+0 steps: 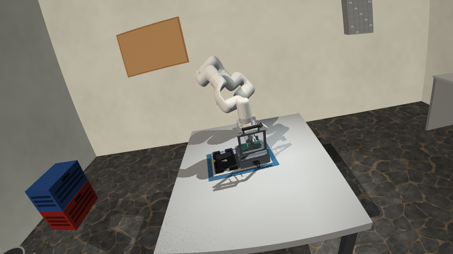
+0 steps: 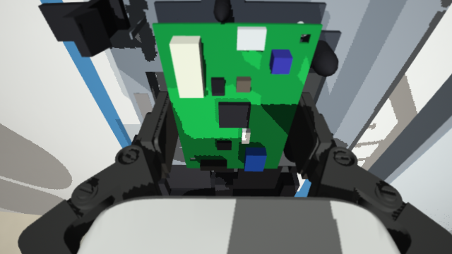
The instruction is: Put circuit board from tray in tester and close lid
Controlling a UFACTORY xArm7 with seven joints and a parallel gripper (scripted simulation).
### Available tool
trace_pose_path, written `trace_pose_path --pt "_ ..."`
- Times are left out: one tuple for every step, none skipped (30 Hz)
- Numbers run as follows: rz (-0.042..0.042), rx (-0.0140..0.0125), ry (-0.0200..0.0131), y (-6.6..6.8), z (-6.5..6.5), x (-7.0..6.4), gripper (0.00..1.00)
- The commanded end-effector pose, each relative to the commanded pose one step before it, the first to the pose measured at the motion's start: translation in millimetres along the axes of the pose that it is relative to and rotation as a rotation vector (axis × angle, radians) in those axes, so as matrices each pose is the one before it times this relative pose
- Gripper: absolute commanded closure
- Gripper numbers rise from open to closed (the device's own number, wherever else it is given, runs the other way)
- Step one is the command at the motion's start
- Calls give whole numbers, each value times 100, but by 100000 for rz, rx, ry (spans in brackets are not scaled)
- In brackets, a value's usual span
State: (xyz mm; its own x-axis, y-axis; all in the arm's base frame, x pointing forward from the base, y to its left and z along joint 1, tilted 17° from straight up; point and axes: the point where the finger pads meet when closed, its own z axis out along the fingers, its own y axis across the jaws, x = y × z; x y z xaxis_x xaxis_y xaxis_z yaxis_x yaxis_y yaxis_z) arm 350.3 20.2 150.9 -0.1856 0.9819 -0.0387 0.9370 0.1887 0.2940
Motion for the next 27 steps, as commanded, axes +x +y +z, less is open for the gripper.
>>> trace_pose_path --pt "7 -266 -37 109 -71 -16 21" --pt "0 0 0 0 6 0 21" --pt "0 0 0 0 8 0 21" --pt "0 0 0 0 10 0 21" --pt "0 0 0 0 12 0 21" --pt "0 0 0 0 14 0 21" --pt "0 0 0 0 0 0 21" --pt "0 0 0 0 0 0 21" --pt "0 0 0 0 16 0 21" --pt "0 0 0 0 18 0 21" --pt "0 0 0 0 19 0 21" --pt "0 0 0 0 21 0 21" --pt "0 0 0 0 21 0 21" --pt "0 0 0 0 22 0 21" --pt "0 0 0 0 22 0 21" --pt "0 0 0 0 21 0 21" --pt "0 0 0 0 21 0 21" --pt "0 0 0 0 19 0 21" --pt "0 0 0 0 18 0 21" --pt "0 0 0 0 16 0 21" --pt "0 0 0 0 14 0 21" --pt "0 0 0 0 12 0 21" --pt "0 0 0 0 10 0 21" --pt "0 0 0 0 0 0 21" --pt "0 0 0 0 0 0 21" --pt "0 0 0 0 8 0 21" --pt "0 0 0 0 6 0 21"
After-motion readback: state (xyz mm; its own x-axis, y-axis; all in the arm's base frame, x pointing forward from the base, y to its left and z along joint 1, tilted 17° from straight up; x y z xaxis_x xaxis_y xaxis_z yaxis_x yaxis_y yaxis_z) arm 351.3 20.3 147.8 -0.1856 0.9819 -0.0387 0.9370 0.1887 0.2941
